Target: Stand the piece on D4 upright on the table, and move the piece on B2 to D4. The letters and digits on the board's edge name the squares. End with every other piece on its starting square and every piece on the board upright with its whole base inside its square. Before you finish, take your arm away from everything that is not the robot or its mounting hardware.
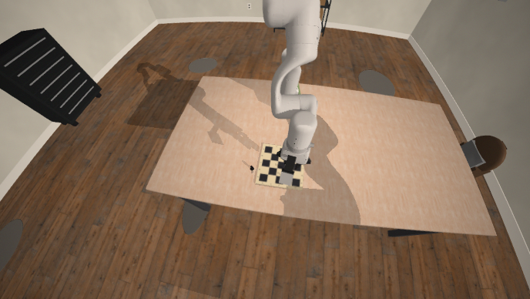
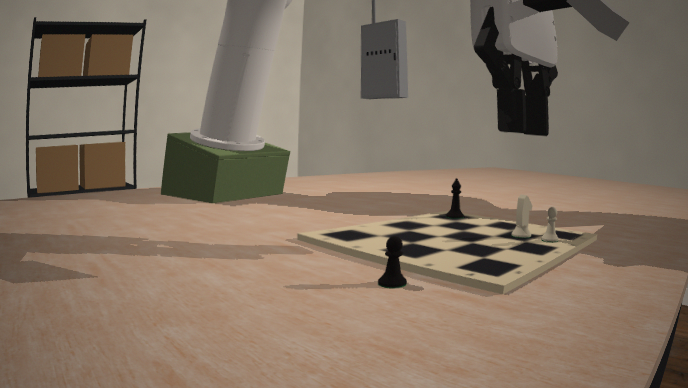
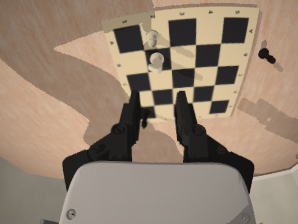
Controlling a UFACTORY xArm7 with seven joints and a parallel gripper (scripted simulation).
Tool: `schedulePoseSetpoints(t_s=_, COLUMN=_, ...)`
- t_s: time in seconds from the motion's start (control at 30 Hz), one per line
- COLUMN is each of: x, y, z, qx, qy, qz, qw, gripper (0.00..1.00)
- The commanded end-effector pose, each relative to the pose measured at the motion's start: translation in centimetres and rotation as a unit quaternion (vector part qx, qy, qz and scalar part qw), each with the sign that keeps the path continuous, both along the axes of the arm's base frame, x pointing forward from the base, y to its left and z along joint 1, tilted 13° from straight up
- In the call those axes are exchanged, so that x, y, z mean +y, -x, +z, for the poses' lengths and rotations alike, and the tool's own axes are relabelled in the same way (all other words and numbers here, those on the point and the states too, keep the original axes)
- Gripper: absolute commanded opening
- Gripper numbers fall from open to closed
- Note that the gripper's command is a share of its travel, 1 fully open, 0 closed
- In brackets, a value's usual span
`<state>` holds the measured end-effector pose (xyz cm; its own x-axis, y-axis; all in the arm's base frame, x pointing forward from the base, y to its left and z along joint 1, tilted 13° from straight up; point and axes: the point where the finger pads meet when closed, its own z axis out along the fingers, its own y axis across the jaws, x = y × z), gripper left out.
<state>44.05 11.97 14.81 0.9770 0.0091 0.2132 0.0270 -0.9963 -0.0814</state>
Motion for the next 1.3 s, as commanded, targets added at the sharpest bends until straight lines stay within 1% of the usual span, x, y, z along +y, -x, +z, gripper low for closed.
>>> schedulePoseSetpoints(t_s=0.0, x=0.0, y=-0.1, z=0.1, qx=-0.002, qy=-0.001, qz=0.000, qw=1.000, gripper=0.39)
schedulePoseSetpoints(t_s=0.67, x=0.1, y=-0.2, z=-0.3, qx=-0.002, qy=-0.001, qz=0.000, qw=1.000, gripper=0.39)
schedulePoseSetpoints(t_s=1.27, x=0.3, y=-0.7, z=-2.4, qx=-0.002, qy=-0.001, qz=0.000, qw=1.000, gripper=0.39)
